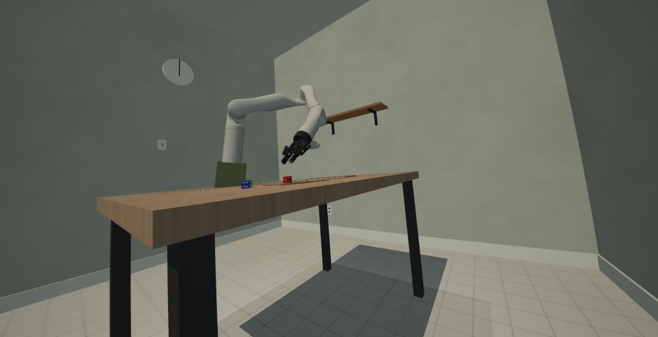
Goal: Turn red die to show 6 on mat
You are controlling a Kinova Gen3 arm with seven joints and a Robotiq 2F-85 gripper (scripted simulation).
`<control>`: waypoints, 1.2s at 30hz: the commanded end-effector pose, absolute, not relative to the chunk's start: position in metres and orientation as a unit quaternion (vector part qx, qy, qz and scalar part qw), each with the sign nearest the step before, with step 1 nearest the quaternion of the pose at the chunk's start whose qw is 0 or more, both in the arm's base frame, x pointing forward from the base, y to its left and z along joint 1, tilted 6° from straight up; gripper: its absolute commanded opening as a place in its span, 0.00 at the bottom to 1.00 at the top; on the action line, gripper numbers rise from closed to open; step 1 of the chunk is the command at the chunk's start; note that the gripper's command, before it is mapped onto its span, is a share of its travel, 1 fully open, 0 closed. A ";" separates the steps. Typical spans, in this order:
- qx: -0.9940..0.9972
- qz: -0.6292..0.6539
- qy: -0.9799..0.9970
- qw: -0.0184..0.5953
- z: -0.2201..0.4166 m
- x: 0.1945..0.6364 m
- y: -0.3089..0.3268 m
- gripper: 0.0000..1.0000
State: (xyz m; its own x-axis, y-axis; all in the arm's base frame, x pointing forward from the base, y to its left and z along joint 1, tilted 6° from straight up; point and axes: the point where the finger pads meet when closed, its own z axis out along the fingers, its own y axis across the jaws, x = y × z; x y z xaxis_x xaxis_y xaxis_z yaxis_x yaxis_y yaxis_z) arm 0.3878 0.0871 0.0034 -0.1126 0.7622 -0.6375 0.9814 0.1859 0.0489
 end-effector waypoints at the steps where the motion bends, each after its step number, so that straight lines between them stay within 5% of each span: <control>1: 0.606 -0.198 0.719 0.276 0.003 0.388 0.087 0.41; 36: 0.606 -0.198 0.719 0.276 -0.042 0.390 0.092 0.41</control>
State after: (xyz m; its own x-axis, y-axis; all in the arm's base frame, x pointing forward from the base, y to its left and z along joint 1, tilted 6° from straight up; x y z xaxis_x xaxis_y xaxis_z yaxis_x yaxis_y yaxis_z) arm 0.3892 0.0942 -0.0400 -0.1119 0.7662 -0.6327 0.9811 0.1863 0.0521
